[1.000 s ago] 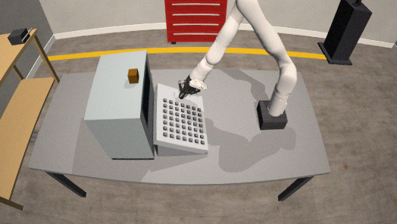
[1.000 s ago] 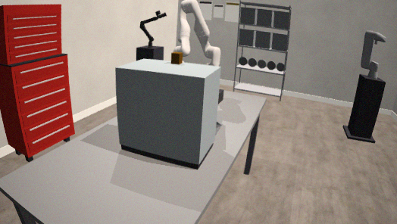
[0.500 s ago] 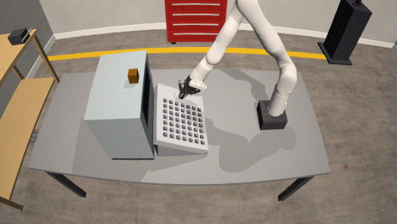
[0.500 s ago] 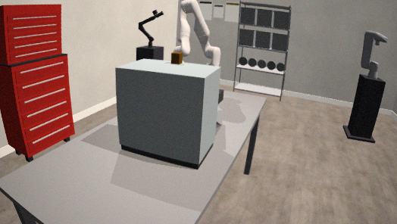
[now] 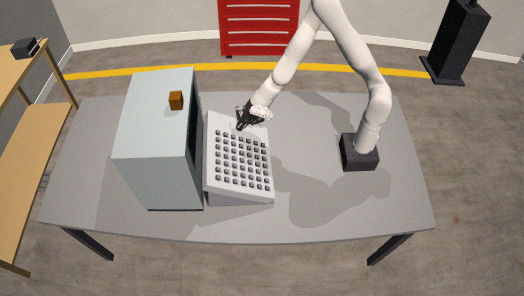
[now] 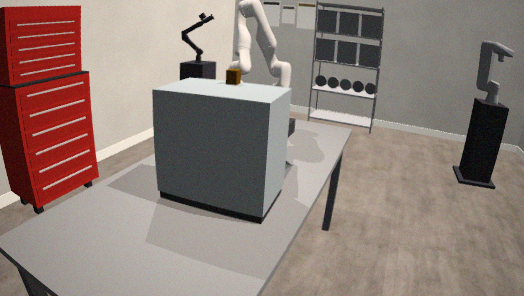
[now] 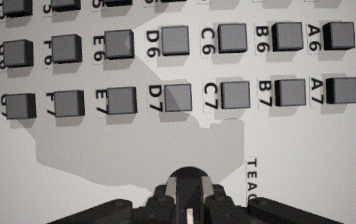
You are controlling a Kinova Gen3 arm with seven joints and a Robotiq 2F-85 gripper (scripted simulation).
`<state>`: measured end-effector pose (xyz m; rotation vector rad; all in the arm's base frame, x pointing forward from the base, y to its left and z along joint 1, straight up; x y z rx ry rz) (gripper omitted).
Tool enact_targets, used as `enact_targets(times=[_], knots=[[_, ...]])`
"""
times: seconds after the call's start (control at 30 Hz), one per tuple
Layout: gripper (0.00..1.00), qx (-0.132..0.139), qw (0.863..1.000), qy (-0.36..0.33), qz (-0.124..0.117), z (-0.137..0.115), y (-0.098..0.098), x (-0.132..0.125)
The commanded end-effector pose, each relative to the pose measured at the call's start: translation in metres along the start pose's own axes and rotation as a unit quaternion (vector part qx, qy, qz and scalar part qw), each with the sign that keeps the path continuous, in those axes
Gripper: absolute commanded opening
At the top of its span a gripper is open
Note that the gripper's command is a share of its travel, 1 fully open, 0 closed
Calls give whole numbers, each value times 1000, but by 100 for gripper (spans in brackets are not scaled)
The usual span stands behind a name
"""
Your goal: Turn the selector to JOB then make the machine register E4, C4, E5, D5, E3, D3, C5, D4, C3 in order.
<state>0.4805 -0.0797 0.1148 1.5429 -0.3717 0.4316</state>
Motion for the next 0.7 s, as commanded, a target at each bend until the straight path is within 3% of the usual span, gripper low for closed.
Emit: enact_targets(times=[0.0,0.37,0.4,0.67], knots=[[10,0,1000,-15,0,1,-1,1],[10,0,1000,-15,0,1,-1,1],[60,0,1000,-15,0,1,-1,1],[60,0,1000,-15,0,1,-1,1]])
Point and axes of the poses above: the point where the finger pads meet when closed, its own y axis back along the fingers, its own x axis across the jaws, z = x × y, the point moved 7 cm from there along y, back along the fingers, and after that the axes turned 1 degree about y, right-handed, at the moved point
